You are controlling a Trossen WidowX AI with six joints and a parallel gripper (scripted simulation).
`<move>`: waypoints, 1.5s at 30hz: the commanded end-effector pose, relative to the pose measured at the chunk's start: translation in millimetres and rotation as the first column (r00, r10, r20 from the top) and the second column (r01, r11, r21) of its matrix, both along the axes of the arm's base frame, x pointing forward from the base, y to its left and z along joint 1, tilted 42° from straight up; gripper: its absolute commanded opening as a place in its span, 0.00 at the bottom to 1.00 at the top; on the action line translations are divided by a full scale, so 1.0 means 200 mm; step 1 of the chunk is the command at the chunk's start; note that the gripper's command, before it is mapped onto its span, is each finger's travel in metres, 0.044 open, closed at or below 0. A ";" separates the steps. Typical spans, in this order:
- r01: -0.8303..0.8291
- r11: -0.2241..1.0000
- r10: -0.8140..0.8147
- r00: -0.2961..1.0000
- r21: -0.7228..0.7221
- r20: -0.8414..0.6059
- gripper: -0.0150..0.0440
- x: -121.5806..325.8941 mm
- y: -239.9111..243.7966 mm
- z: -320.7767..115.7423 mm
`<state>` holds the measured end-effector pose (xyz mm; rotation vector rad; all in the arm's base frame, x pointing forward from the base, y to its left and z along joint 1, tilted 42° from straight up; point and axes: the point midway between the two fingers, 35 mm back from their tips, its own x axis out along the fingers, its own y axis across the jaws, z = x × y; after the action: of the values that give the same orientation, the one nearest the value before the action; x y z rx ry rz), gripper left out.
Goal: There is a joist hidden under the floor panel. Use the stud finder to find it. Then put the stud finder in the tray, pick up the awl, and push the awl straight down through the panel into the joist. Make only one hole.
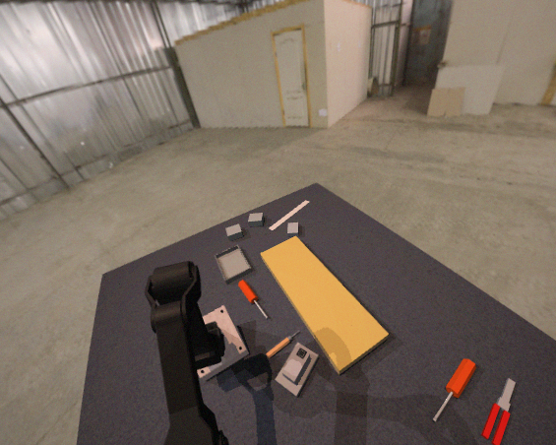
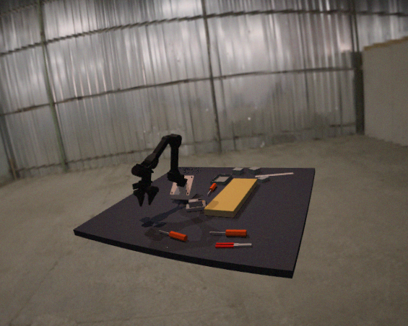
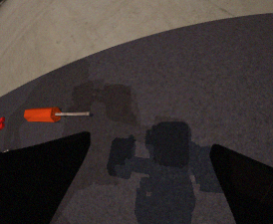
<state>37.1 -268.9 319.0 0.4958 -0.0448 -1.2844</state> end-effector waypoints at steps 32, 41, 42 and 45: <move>-0.687 0.369 0.182 -0.607 0.626 -0.774 1.00 0.79 0.85 -0.92; -0.687 0.369 0.183 -0.607 0.626 -0.774 1.00 0.81 0.86 -0.91; -0.687 0.369 0.183 -0.607 0.626 -0.774 1.00 0.81 0.86 -0.91; -0.687 0.369 0.183 -0.607 0.626 -0.774 1.00 0.83 0.86 -0.91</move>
<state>198.4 -97.1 133.9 -1.0237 1.2736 0.0298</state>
